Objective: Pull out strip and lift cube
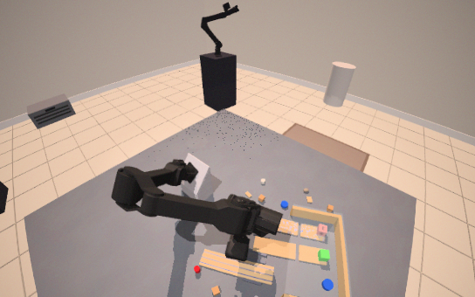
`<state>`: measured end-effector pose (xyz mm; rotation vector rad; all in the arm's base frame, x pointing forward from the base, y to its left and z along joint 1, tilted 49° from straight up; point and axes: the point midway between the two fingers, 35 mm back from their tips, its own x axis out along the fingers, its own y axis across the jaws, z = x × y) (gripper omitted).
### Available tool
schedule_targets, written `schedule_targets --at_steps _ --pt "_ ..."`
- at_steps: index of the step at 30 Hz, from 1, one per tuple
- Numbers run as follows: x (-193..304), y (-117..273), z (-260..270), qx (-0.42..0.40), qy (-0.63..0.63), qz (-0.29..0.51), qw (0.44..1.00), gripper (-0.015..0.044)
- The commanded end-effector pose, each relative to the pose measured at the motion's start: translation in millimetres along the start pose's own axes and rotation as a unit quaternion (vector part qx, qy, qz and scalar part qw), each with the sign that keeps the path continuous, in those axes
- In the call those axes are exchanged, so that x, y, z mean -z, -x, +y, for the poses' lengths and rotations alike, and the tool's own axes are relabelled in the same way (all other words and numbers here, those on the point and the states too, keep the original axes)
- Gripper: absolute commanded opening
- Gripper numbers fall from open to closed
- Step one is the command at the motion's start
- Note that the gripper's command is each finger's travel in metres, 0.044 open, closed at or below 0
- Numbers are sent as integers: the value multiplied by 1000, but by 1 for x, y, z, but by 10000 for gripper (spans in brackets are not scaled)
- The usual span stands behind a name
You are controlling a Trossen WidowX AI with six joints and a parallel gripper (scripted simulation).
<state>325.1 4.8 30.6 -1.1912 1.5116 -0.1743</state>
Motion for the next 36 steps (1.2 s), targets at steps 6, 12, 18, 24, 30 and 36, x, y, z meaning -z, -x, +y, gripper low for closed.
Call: schedule_targets --at_steps 6,12,18,24,30,36 --pt "18 4 13 -1 -4 -3 1000 0" --pt "18 35 13 -1 -4 -4 1000 0" --pt "18 36 13 -1 -4 -4 1000 0" --pt "18 36 13 -1 -4 -4 1000 0" --pt "18 36 13 -1 -4 -4 1000 0" --pt "18 36 13 -1 -4 -4 1000 0"
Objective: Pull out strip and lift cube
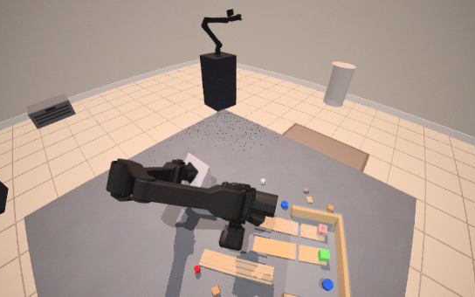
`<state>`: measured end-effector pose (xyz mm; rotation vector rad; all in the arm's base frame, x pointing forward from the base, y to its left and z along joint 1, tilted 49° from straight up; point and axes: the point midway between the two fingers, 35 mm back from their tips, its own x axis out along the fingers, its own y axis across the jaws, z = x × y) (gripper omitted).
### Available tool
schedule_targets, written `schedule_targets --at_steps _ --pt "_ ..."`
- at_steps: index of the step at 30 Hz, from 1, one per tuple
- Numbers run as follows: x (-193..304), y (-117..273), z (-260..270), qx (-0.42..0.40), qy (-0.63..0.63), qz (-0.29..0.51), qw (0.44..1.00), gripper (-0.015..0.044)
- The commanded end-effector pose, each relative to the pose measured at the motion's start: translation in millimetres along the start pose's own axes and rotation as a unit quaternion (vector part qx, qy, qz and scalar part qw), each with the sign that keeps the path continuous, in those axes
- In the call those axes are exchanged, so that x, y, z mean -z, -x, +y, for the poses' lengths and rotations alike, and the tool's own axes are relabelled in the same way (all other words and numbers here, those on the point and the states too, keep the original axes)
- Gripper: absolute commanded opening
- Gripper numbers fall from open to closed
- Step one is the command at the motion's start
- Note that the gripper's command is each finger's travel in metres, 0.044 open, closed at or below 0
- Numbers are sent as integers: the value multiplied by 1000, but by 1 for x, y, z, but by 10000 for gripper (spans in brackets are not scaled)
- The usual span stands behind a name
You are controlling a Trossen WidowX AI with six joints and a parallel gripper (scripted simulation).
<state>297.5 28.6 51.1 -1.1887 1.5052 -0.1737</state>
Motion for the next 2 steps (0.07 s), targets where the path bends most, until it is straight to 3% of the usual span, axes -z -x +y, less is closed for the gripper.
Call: schedule_targets --at_steps 1,2 --pt "0 1 0 -2 -2 -1 1000 0" --pt "0 1 0 -2 -2 -1 1000 0"
